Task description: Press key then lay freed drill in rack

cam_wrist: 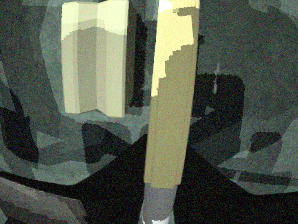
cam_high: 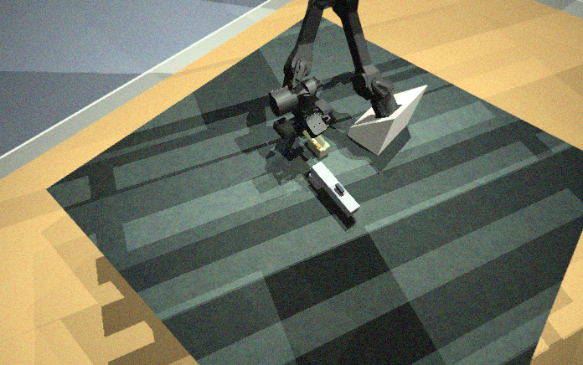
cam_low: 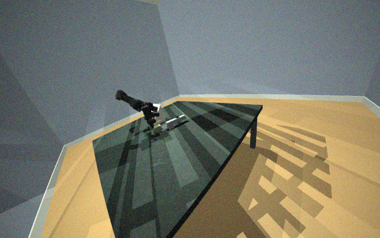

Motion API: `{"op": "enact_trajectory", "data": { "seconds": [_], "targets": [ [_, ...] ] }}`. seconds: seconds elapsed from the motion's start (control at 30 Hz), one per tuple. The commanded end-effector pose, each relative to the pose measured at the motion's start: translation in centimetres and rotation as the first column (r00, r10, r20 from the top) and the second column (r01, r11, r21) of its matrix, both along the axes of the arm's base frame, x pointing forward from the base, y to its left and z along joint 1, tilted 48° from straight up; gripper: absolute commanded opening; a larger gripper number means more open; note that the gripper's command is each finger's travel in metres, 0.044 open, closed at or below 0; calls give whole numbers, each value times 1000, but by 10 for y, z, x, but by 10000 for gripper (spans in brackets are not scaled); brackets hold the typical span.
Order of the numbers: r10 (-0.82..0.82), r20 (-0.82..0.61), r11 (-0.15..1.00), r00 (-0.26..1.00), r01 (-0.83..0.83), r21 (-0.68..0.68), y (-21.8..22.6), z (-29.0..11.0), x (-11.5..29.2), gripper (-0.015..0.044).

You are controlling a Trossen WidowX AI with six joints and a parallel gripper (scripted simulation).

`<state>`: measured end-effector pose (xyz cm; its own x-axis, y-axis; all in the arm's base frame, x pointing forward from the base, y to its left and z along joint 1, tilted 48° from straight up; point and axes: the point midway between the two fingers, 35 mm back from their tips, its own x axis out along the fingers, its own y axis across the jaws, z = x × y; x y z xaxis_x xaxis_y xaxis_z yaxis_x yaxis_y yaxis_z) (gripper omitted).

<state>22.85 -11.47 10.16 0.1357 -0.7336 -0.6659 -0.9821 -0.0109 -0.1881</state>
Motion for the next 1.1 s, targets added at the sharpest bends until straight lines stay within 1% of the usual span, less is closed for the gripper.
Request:
{"op": "enact_trajectory", "data": {
  "seconds": [0.0, 0.73, 1.07],
  "targets": [
    [4, 1, 1000, 1000, -4, 2, -1, 0, -7, 0],
    [4, -1, 1000, 1000, -4, 2, -8, -1, -44, 0],
    [4, -1, 1000, 1000, -4, 1, -21, -11, -40, 0]
  ]
}}
